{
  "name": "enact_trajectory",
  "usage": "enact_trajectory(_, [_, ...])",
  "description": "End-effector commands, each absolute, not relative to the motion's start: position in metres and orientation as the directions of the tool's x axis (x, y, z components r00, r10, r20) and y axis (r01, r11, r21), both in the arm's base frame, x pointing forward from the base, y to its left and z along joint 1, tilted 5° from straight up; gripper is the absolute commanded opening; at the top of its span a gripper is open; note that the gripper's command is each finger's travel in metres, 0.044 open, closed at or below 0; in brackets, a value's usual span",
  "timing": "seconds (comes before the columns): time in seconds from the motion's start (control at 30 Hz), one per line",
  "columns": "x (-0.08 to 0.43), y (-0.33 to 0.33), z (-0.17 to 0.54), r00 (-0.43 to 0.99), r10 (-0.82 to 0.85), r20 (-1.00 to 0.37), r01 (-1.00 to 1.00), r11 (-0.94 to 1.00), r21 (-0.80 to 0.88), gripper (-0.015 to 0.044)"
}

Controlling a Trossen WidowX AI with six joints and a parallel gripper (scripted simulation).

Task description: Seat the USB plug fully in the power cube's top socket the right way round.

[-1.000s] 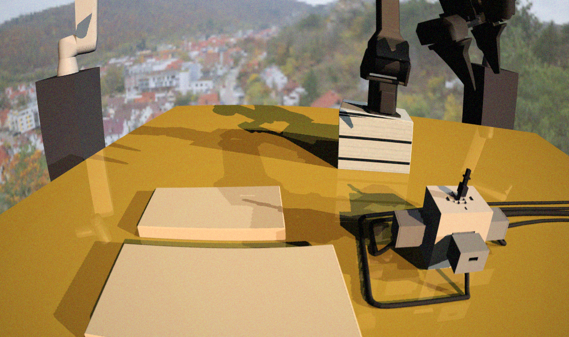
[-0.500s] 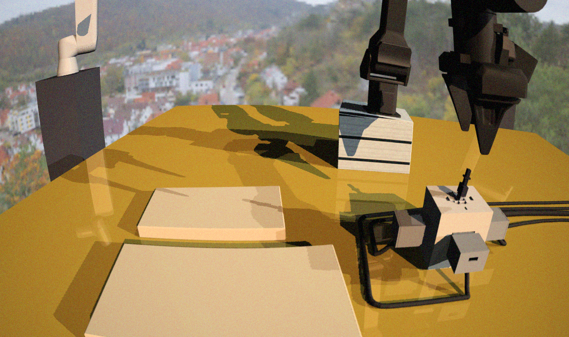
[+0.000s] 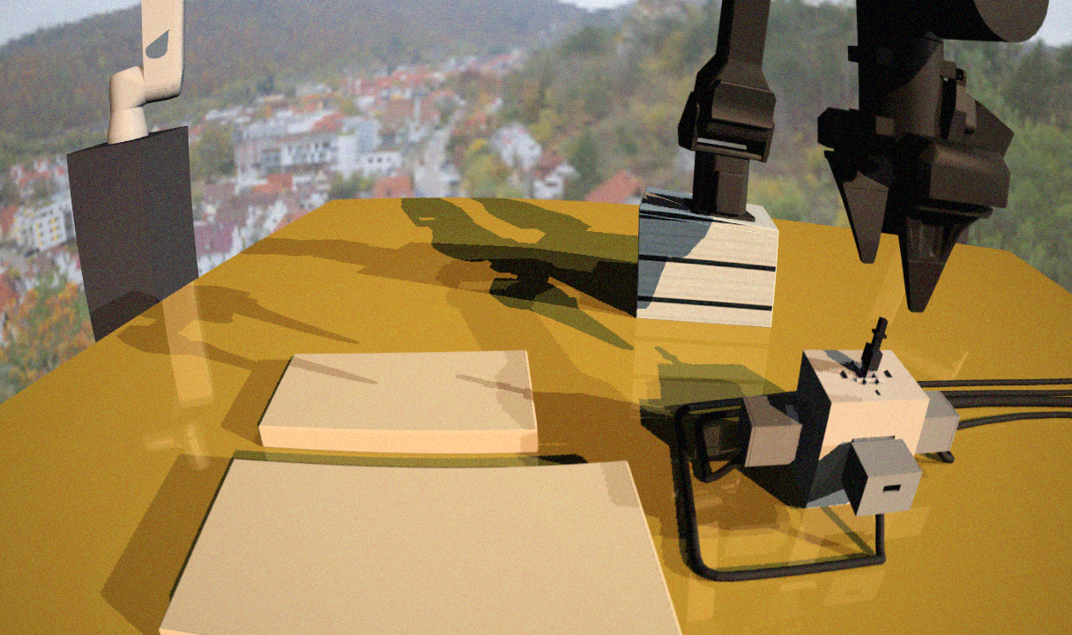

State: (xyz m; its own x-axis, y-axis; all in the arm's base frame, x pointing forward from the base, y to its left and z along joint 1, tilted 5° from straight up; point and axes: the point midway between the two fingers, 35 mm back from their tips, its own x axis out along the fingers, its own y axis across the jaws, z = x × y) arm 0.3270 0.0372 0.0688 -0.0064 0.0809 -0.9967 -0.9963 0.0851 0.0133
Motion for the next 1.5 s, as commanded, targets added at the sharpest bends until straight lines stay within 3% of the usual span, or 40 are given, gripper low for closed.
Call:
enact_trajectory(0.0, [0.327,0.036,0.065,-0.007,0.075,-0.997,-0.997,0.077,0.013,0.044])
enact_trajectory(1.03, [0.327,0.038,0.039,-0.007,0.075,-0.997,-0.997,0.077,0.013,0.044])
enact_trajectory(1.47, [0.327,0.039,0.041,-0.006,0.08,-0.997,-0.997,0.08,0.013,0.0099])
